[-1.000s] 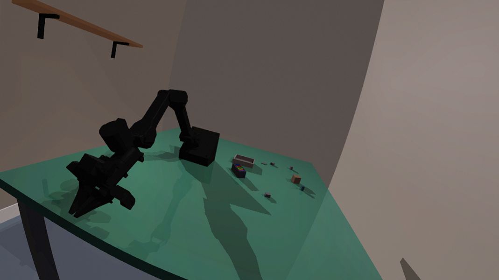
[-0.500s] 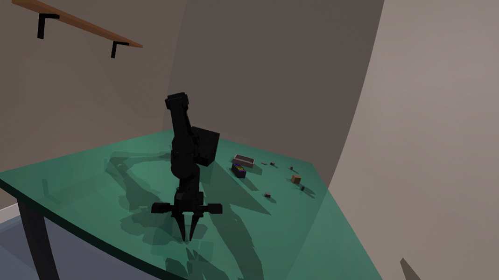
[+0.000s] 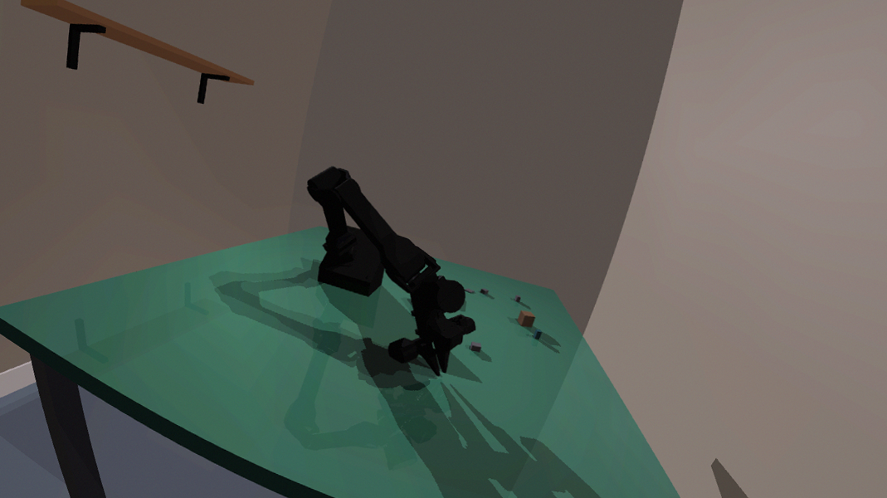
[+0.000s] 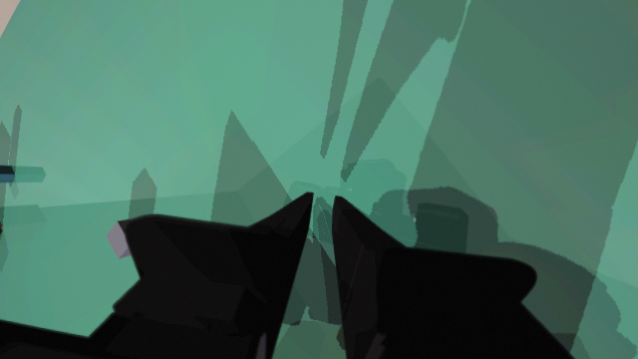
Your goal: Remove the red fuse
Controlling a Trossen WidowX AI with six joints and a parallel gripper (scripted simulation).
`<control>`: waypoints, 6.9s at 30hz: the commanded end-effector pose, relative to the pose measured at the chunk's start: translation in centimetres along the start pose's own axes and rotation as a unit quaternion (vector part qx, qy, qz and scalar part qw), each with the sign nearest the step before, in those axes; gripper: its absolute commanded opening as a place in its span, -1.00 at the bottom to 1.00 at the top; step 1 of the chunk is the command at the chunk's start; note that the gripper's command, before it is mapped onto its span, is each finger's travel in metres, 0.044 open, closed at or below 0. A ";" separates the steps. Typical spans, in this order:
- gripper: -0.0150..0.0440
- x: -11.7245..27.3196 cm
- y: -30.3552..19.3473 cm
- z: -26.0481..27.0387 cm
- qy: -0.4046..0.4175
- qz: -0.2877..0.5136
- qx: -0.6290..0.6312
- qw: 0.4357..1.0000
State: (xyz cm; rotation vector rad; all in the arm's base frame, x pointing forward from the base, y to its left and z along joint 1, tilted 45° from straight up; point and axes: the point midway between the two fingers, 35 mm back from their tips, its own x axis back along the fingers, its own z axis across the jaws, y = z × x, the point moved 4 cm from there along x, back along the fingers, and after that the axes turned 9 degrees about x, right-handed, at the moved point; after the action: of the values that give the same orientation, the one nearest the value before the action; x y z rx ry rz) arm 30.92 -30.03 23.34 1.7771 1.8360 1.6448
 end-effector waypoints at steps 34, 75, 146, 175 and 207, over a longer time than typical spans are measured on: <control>-0.28 12.2 -23.0 23.3 0.058 0.218 0.629 0.744; -0.28 9.2 -24.3 22.7 0.057 0.218 0.629 0.744; -0.49 10.9 -23.5 23.2 0.058 0.218 0.627 0.745; -0.49 12.2 -23.0 23.4 0.058 0.218 0.628 0.744; -0.49 14.7 -23.9 28.8 0.064 0.217 0.628 0.745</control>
State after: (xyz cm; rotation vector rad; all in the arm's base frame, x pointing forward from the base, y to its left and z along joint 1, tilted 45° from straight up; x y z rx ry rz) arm 30.27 3.32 3.88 2.6747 3.1546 0.3358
